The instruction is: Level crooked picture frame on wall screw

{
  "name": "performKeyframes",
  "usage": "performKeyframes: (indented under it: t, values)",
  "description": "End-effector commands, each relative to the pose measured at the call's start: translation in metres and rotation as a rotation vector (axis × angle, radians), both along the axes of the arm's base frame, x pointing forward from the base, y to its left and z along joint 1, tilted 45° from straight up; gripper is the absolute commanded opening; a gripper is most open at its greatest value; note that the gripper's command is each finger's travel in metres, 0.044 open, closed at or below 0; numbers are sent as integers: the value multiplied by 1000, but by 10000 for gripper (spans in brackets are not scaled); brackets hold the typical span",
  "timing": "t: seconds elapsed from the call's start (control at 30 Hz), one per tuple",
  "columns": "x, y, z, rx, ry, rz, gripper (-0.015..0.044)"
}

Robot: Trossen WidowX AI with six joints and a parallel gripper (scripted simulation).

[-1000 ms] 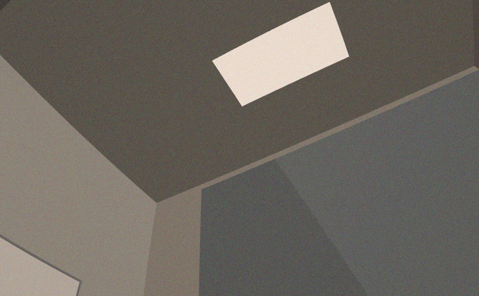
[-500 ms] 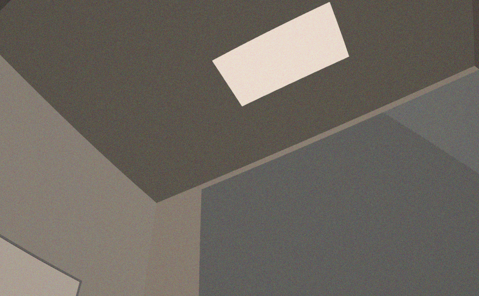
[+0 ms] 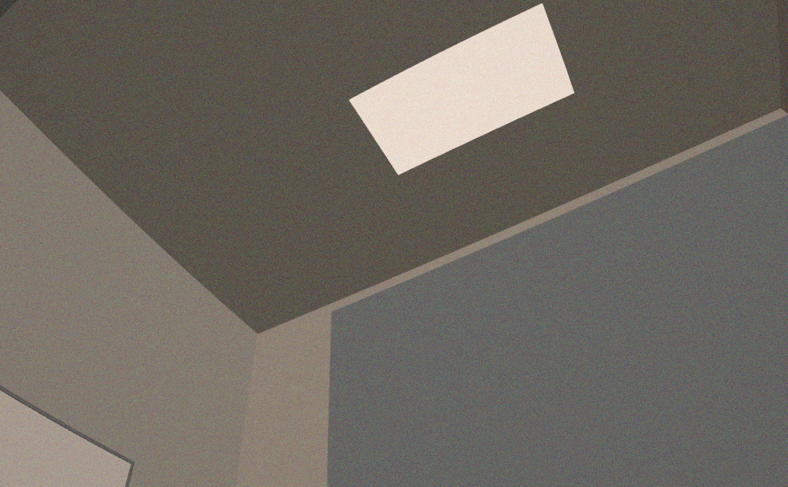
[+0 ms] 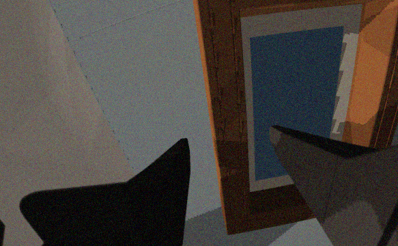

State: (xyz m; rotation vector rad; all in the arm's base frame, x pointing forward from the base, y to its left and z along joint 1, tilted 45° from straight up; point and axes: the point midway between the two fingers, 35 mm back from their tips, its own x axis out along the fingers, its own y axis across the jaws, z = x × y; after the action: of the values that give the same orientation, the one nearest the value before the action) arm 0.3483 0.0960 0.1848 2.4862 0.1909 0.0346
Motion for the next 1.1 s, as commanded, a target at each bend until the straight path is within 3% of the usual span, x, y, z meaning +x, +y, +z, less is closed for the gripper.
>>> performKeyframes:
  t: [0.0, 1.07]
  values:
    - [8, 1, -1, -3, -2, 2, 260]
    - [13, 2, -1, -3, -2, 2, 260]
